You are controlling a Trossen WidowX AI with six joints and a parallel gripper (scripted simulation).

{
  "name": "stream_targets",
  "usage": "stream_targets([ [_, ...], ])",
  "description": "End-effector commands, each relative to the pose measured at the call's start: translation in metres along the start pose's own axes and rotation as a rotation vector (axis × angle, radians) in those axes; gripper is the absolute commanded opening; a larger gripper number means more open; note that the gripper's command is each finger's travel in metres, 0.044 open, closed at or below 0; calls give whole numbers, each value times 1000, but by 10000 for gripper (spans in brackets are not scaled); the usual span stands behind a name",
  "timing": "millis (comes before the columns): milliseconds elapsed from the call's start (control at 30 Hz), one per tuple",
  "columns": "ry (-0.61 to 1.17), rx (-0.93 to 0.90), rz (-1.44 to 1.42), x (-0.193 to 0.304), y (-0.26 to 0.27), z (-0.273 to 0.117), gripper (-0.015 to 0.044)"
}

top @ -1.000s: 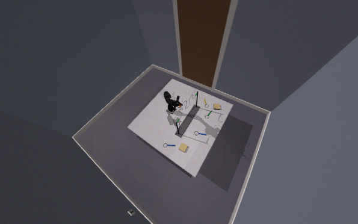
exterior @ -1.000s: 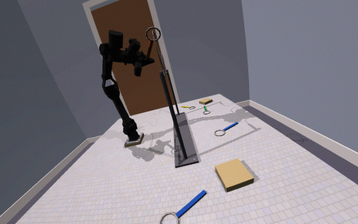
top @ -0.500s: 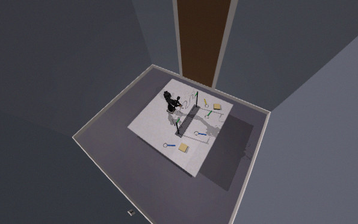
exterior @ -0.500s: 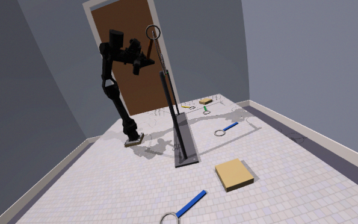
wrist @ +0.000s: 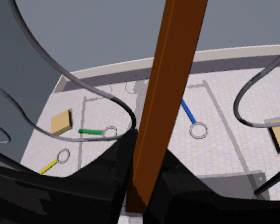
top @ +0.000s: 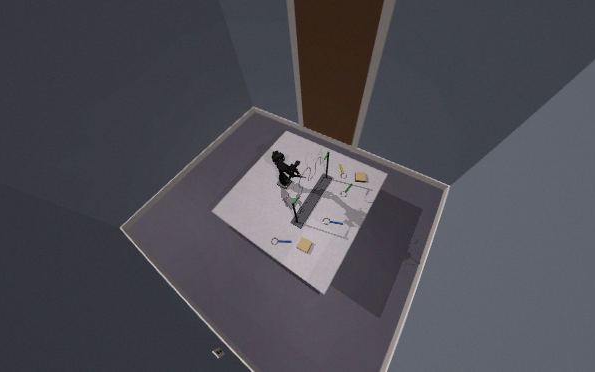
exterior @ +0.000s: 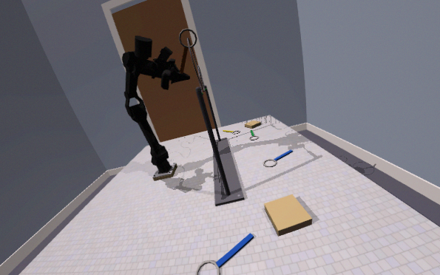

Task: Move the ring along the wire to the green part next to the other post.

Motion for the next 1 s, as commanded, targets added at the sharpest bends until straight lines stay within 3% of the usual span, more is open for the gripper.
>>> stream_targets([
  [0, -5, 26, -48, 0, 1, 0, -150],
  [967, -29, 216, -359, 1, 0, 0, -150],
])
Point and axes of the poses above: the point midway between the two fingers, 35 mm back from their tips, its own z axis out along the fingers, its own y axis across the jaws, x = y × z, the point moved 8 cm from there along -z, back along the fingers, and after that the axes turned 2 degrees about z, right-handed, at the moved point
